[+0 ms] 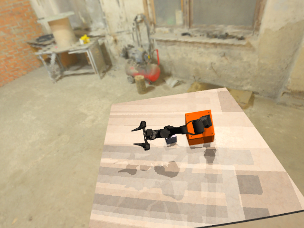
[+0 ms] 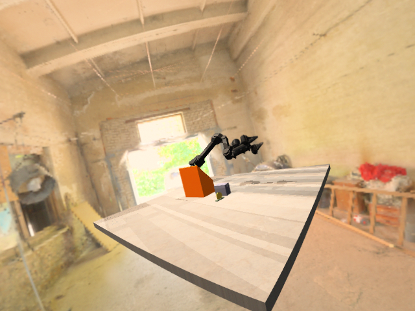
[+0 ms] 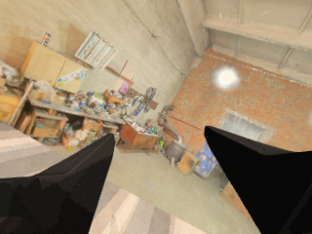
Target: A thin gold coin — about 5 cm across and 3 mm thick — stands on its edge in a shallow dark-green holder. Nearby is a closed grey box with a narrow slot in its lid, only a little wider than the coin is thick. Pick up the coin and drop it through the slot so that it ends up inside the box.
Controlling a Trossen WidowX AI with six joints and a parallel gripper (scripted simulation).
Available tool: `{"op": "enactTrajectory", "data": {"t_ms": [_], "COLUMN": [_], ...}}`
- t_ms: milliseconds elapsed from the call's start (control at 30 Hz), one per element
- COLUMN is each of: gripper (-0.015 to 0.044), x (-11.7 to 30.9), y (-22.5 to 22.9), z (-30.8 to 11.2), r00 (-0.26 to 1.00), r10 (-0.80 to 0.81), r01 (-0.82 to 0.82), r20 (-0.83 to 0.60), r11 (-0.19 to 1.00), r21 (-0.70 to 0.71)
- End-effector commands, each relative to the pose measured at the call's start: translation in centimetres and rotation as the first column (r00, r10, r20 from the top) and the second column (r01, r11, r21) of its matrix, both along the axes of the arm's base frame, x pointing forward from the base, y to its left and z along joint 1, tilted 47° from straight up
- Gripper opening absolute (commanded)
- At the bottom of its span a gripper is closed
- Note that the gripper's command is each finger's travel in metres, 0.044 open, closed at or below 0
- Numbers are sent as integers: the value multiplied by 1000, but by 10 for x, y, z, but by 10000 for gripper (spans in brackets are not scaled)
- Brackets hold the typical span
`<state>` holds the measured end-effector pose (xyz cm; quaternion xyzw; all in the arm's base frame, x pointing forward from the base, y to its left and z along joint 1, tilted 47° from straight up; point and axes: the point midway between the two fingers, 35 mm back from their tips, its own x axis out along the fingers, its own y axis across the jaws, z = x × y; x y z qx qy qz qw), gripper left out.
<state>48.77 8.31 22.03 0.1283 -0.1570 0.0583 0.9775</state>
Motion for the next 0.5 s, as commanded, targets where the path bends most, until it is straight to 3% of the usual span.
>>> {"op": "enactTrajectory", "data": {"t_ms": [0,133,267,467], "gripper": [374,269,164,161], "x": [1,23,33,15], "y": [-1,-13,-32,-64], "z": [-2,-55,-120,-213], "r00": [1000,979,912,750], "r10": [-3,-54,-105,-127], "r01": [2,-3,-134,-481], "r20": [-10,-196,-396,-649], "r11": [1000,959,836,570], "r21": [-14,-282,-532,-667]}}
